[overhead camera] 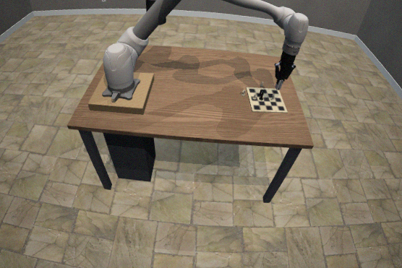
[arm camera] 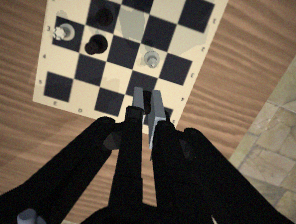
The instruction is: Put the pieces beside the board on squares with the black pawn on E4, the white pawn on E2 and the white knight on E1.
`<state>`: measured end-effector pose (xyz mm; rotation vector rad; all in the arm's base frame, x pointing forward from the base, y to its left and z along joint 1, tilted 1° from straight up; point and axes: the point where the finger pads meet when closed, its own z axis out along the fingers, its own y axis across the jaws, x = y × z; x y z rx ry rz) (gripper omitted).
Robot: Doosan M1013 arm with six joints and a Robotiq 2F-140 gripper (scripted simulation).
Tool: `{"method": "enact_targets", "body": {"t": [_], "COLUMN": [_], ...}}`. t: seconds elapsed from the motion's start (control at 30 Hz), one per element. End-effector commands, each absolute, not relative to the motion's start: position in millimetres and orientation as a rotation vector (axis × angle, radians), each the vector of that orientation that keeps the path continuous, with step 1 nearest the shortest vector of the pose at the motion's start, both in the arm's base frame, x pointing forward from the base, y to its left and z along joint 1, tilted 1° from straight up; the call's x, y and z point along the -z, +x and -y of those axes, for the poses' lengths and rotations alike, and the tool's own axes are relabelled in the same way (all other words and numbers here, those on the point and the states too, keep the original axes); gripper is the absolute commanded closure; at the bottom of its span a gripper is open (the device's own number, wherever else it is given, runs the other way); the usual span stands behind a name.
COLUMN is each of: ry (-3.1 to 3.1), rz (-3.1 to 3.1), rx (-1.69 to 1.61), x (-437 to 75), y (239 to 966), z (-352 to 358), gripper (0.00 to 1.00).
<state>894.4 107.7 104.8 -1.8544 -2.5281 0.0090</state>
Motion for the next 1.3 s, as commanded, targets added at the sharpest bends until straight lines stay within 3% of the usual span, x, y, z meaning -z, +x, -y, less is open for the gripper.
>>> {"method": "enact_targets", "body": {"t": [0.0, 0.2, 0.8, 1.27], "ry": [-1.942, -2.049, -2.051, -2.051], "rz": [2.481, 2.393, 2.391, 2.391], "rx": [0.009, 0.009, 0.009, 0.009], "x": [-108, -105, -101, -54], "y": [851, 784, 783, 783], "z": [-92, -74, -74, -74], "gripper": [1.00, 1.00, 1.00, 1.00]}}
